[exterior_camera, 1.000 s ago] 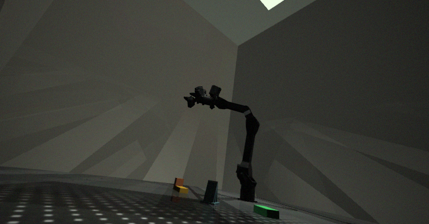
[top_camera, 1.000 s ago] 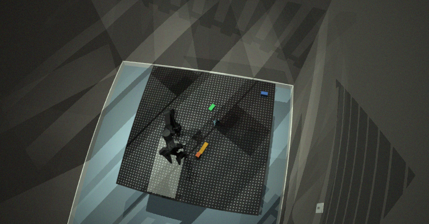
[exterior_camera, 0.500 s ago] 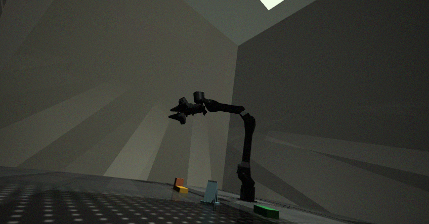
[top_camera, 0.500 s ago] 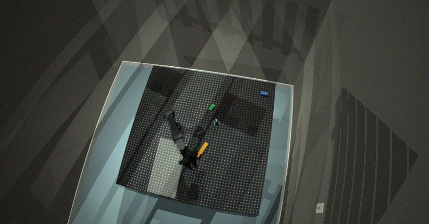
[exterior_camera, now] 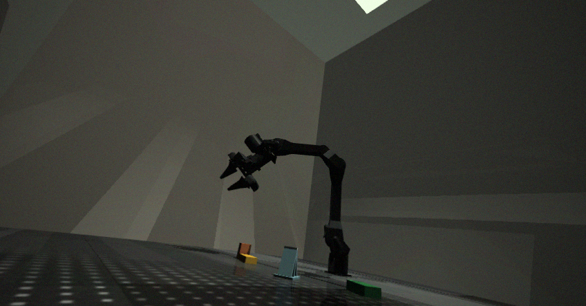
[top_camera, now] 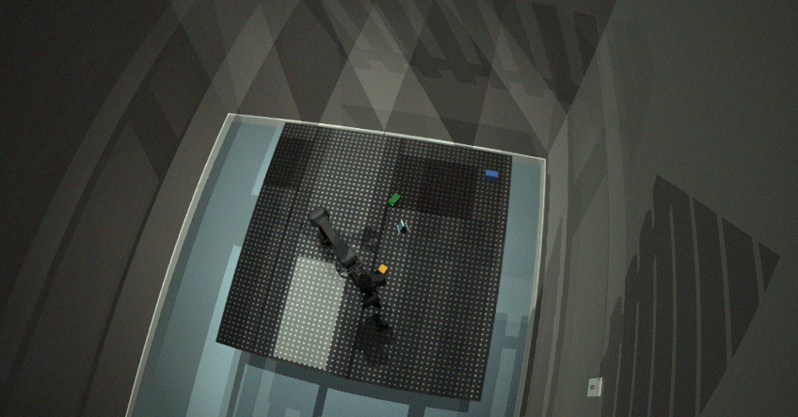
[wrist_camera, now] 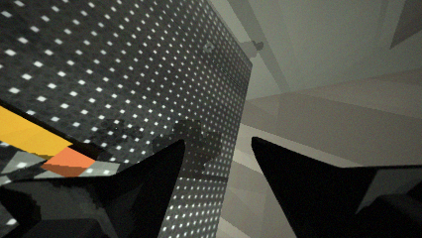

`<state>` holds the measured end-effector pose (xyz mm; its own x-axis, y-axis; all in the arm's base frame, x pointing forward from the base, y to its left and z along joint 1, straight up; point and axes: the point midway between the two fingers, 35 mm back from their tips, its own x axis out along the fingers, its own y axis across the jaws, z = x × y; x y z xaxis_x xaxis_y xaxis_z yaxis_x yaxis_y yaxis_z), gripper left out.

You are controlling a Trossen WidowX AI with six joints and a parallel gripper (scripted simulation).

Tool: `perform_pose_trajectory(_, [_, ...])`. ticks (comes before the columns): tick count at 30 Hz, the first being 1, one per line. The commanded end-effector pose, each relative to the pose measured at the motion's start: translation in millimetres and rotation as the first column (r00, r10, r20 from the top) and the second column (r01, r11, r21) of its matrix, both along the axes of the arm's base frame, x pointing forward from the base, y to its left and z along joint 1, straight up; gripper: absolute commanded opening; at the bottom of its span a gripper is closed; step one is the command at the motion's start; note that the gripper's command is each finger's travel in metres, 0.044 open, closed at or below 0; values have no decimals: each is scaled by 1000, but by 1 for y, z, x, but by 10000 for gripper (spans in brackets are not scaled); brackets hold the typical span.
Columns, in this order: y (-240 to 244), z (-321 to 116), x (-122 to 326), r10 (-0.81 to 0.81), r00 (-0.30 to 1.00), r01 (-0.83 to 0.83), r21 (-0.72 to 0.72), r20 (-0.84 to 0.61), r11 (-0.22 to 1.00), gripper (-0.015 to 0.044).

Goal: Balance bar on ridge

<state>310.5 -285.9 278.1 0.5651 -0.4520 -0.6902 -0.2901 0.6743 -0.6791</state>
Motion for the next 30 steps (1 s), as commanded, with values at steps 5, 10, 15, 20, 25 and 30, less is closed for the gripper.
perform_pose_trajectory(5, [54, -62, -1, 220, 936, -192, 127, -273, 973, 315])
perform_pose_trajectory(10, [92, -94, -11, 383, 824, -308, 237, -418, 921, 315])
perform_pose_trajectory(15, [129, -118, -28, 539, 660, -400, 363, -523, 842, 315])
perform_pose_trajectory(20, [147, -128, -38, 610, 562, -434, 429, -558, 792, 315])
perform_pose_trajectory(25, [146, -135, -37, 610, 562, -434, 429, -558, 792, 315])
perform_pose_trajectory(30, [145, -165, -35, 610, 562, -434, 429, -558, 792, 315])
